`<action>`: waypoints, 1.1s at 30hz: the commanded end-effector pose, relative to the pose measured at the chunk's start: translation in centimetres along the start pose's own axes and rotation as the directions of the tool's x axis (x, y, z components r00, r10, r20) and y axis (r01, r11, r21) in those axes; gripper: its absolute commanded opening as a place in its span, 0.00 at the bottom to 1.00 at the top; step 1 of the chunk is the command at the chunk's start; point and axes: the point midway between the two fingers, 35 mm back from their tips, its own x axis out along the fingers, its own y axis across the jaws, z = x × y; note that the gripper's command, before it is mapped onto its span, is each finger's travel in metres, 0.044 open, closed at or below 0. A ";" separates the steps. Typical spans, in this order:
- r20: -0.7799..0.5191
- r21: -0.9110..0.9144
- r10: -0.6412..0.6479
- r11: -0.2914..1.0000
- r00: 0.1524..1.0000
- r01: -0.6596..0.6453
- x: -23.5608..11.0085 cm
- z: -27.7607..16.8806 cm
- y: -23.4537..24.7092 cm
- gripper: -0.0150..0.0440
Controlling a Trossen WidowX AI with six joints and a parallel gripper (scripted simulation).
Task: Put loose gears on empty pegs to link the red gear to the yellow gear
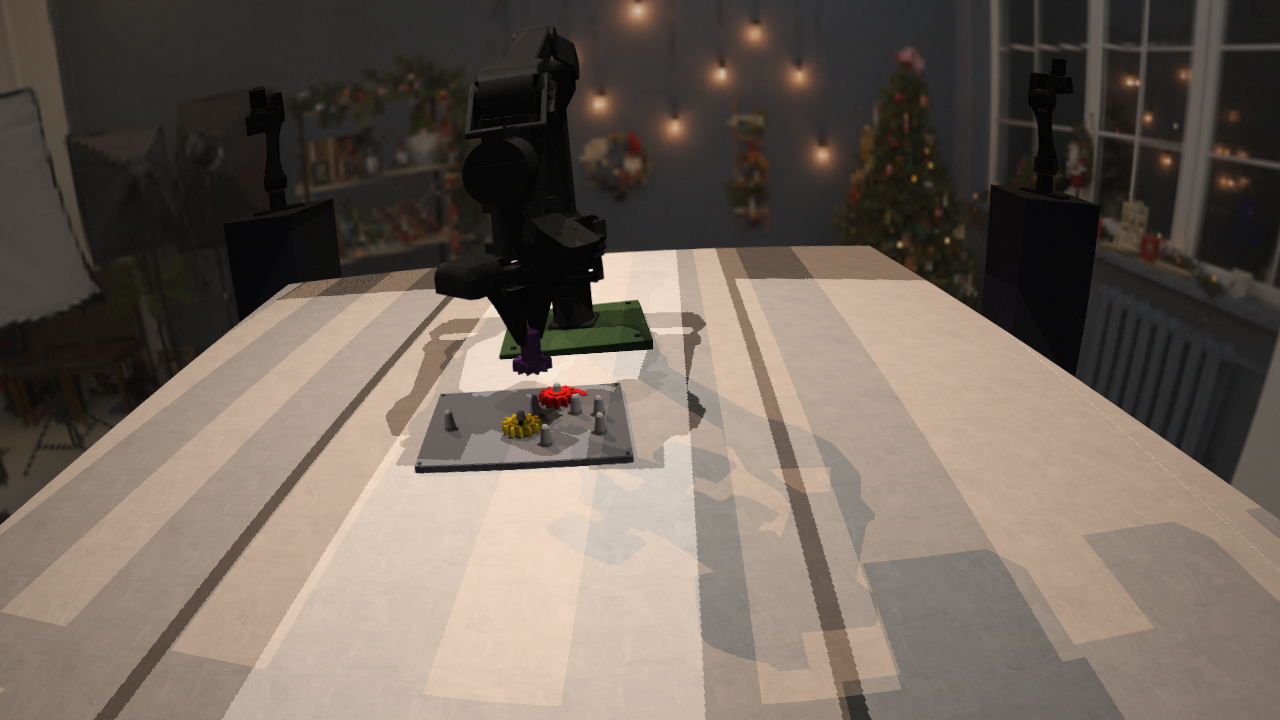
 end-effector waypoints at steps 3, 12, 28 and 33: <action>-0.003 -0.005 -0.001 1.000 1.000 0.001 -0.1 -0.2 0.0 0.25; -0.003 -0.005 -0.001 1.000 1.000 0.001 -0.1 -0.2 0.0 0.25; -0.004 -0.207 -0.001 0.978 1.000 0.000 1.3 -0.2 0.0 0.25; -0.004 -0.223 -0.001 0.975 1.000 0.000 2.1 -0.2 -0.1 0.25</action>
